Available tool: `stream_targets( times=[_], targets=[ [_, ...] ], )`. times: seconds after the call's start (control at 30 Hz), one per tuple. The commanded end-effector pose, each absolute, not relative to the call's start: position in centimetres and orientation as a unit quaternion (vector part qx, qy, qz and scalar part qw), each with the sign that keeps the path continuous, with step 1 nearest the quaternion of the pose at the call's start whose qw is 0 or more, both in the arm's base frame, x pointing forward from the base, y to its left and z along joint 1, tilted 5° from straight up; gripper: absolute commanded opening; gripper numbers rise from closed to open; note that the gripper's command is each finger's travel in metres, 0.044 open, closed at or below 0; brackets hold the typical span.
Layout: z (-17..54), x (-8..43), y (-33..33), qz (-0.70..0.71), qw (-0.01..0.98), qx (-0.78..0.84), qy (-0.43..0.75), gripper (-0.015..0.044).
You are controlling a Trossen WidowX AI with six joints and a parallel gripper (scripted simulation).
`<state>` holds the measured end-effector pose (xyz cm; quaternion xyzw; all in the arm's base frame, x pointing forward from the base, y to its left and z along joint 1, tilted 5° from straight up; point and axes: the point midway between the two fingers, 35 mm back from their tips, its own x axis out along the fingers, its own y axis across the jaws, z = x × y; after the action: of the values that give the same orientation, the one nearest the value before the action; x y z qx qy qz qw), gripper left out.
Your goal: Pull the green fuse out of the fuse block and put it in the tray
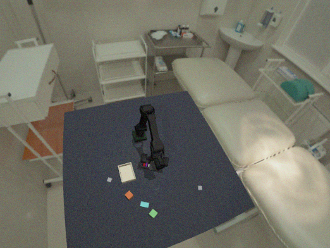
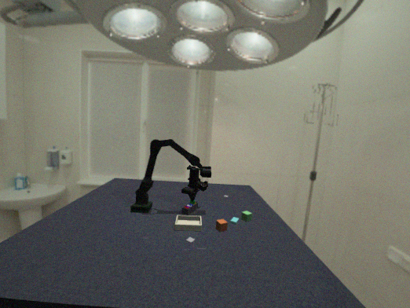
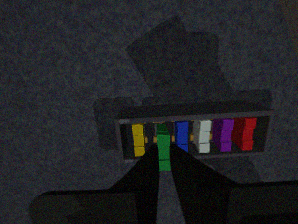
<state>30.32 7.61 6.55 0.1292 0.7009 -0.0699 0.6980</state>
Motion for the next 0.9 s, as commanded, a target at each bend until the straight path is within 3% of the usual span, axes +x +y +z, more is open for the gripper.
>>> stream_targets(
  times=[0.0, 0.87],
  targets=[
    [7.0, 30.4, 7.6, -0.068, 0.699, 0.129, 0.7, 0.0],
    [8.2, 30.3, 7.5, -0.068, 0.699, 0.13, 0.7, 0.0]
  ],
)
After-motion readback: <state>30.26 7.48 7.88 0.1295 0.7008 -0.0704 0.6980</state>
